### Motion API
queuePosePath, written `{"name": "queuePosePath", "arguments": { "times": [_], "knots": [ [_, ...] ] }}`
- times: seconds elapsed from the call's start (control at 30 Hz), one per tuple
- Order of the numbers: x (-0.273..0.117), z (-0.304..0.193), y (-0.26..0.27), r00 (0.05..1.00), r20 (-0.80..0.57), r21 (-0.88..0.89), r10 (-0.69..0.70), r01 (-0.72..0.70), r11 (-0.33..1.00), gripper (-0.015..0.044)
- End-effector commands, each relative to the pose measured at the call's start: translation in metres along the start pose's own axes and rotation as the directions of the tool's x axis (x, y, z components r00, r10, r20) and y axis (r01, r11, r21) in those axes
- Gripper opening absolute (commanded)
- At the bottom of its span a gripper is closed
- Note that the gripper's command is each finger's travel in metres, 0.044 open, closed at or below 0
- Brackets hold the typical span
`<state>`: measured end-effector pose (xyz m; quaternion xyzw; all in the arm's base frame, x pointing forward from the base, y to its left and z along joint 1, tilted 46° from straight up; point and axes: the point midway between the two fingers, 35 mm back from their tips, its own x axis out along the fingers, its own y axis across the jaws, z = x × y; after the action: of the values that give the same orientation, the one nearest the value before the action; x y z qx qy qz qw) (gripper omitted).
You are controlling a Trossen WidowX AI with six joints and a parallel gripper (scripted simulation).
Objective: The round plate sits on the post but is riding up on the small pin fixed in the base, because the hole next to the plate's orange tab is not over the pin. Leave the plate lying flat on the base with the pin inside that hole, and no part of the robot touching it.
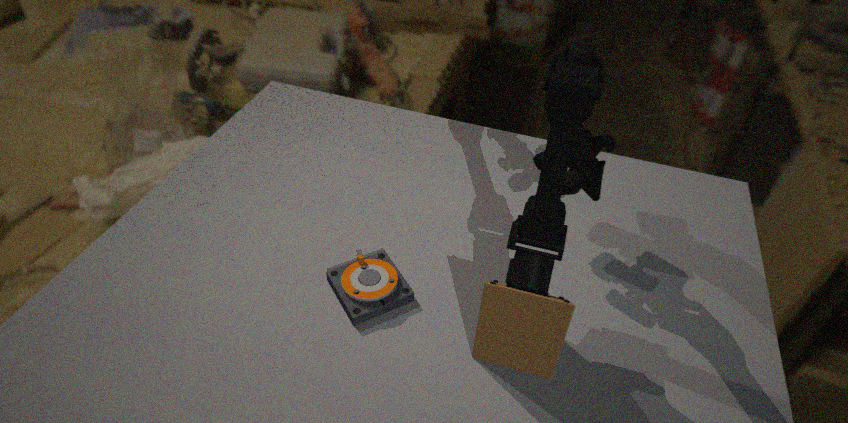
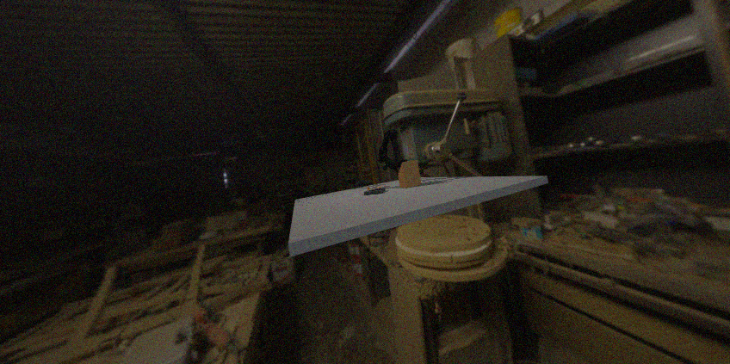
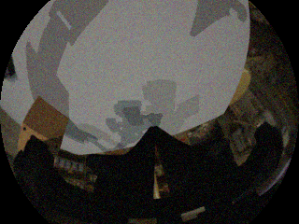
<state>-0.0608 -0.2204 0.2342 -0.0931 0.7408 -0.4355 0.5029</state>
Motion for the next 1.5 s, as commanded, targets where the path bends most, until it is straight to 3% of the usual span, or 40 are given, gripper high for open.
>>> {"name": "queuePosePath", "arguments": {
  "times": [0.0,0.47,0.7,0.83,1.17,1.47],
  "knots": [
    [-0.006,0.041,0.001,0.996,0.086,-0.008,0.007,-0.006,1.0,0.0],
    [-0.061,0.169,0.051,0.936,0.346,-0.111,0.069,-0.032,0.993,0.0],
    [-0.103,0.225,0.11,0.892,0.436,-0.153,0.123,-0.061,0.986,0.0],
    [-0.125,0.251,0.171,0.878,0.452,-0.203,0.157,-0.07,0.977,0.0],
    [-0.167,0.256,0.318,0.856,0.494,-0.295,0.154,-0.001,0.955,0.0],
    [-0.179,0.233,0.395,0.831,0.544,-0.322,0.112,0.084,0.943,0.0]
  ]
}}
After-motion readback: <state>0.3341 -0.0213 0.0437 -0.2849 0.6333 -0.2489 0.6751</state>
